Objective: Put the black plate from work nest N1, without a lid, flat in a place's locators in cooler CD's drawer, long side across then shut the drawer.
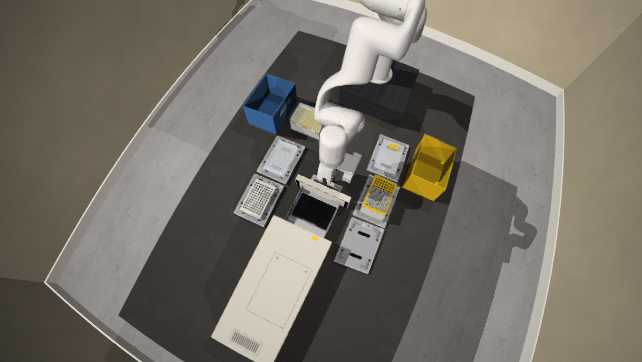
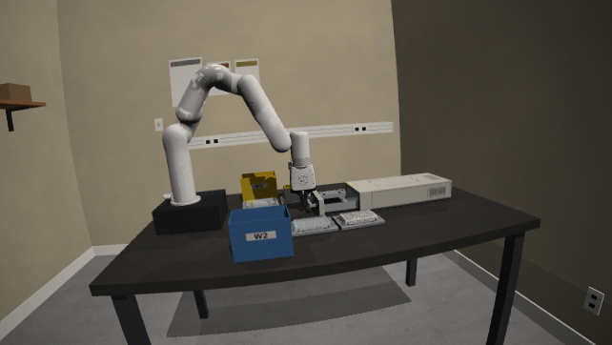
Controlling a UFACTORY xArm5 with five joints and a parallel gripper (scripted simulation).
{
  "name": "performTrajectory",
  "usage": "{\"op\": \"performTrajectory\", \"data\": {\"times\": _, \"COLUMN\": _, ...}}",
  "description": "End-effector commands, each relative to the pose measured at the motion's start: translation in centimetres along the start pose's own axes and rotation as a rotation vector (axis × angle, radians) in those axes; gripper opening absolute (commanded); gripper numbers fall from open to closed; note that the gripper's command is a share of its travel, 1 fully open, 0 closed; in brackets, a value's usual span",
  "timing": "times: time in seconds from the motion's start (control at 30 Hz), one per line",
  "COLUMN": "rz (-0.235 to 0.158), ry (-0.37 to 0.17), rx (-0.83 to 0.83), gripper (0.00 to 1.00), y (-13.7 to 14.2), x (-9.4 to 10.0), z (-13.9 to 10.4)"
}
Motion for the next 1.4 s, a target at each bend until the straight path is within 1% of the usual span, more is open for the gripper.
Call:
{"op": "performTrajectory", "data": {"times": 0.0, "rz": -0.004, "ry": 0.001, "rx": 0.0, "gripper": 0.0, "y": 0.7, "x": 0.2, "z": 0.2}}
{"op": "performTrajectory", "data": {"times": 0.3, "rz": -0.004, "ry": 0.001, "rx": 0.0, "gripper": 0.0, "y": 2.2, "x": 0.2, "z": 0.5}}
{"op": "performTrajectory", "data": {"times": 0.43, "rz": -0.004, "ry": 0.001, "rx": 0.0, "gripper": 0.0, "y": 2.3, "x": 0.2, "z": 0.5}}
{"op": "performTrajectory", "data": {"times": 0.93, "rz": -0.005, "ry": 0.001, "rx": 0.0, "gripper": 0.0, "y": 4.7, "x": 0.2, "z": 1.0}}
{"op": "performTrajectory", "data": {"times": 1.37, "rz": -0.005, "ry": 0.001, "rx": 0.0, "gripper": 0.0, "y": 6.1, "x": 0.2, "z": 1.3}}
Point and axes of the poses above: the point where the finger pads meet when closed, its own x axis back along the fingers, its own y axis across the jaws, z = x × y, the point moved 3 cm from there along x, back along the fingers, and after that the axes turned 12 degrees about -x, right-handed, at the moved point
